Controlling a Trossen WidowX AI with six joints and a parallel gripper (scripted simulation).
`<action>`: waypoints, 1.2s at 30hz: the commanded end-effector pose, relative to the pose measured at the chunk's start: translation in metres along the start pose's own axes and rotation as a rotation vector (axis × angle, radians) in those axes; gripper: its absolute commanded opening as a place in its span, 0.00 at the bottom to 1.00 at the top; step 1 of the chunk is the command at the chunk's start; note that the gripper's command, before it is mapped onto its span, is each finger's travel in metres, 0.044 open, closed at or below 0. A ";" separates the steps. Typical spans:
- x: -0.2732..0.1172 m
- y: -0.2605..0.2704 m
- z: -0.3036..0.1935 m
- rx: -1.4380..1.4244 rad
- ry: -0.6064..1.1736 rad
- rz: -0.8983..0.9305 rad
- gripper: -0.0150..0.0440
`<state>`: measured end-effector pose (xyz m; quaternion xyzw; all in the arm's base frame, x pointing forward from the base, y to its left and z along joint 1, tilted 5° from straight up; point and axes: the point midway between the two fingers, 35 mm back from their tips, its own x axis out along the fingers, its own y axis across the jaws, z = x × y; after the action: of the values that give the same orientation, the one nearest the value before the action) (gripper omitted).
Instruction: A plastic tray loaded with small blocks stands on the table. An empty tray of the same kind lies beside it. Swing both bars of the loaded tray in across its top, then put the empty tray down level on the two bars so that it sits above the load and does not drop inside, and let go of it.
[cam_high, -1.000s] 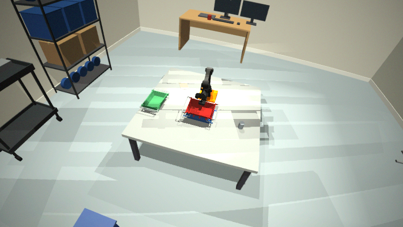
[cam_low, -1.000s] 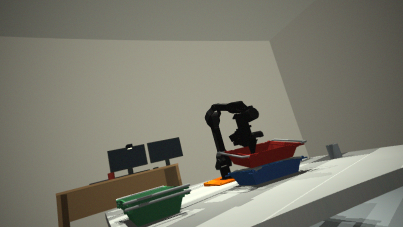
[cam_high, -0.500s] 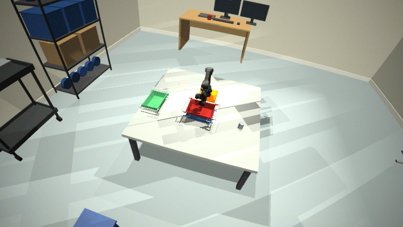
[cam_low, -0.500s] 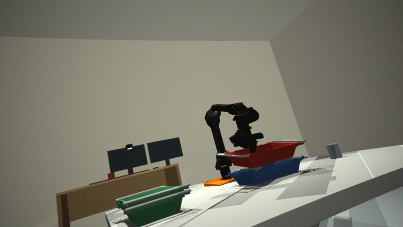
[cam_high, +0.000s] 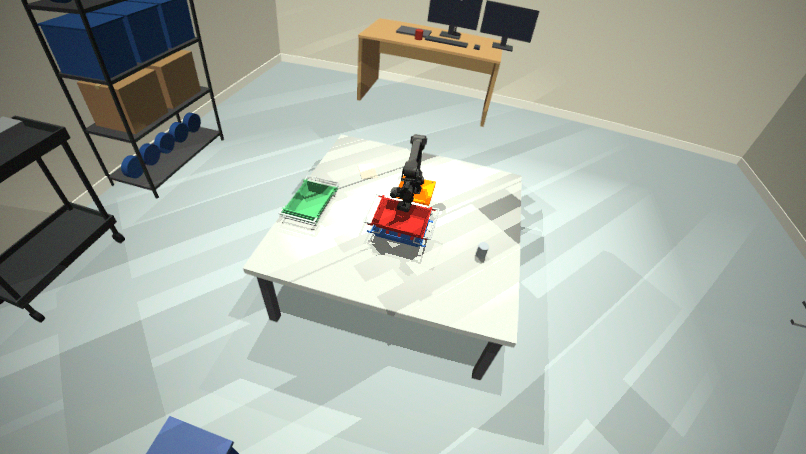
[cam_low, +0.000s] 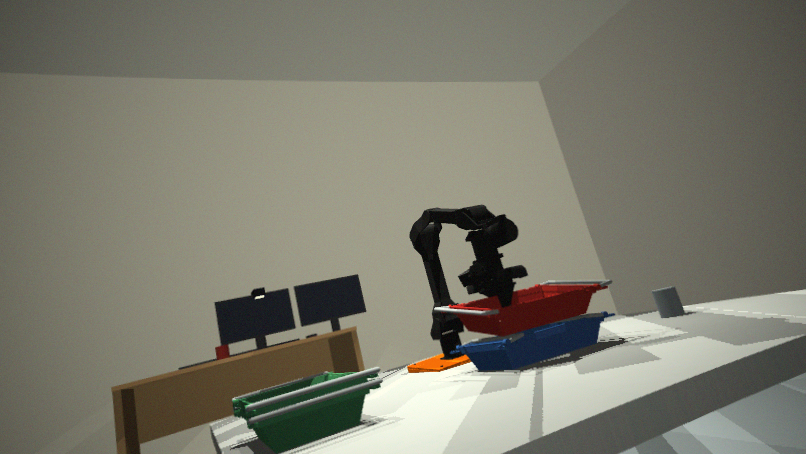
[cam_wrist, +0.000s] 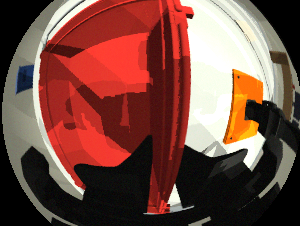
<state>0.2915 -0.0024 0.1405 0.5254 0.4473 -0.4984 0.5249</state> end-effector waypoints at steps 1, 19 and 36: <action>0.005 -0.005 0.001 0.000 0.000 -0.019 0.25; 0.012 -0.007 0.001 0.000 0.000 -0.020 0.25; 0.012 -0.007 0.001 0.000 0.000 -0.020 0.25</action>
<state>0.2902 -0.0029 0.1316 0.5261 0.4464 -0.4981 0.5252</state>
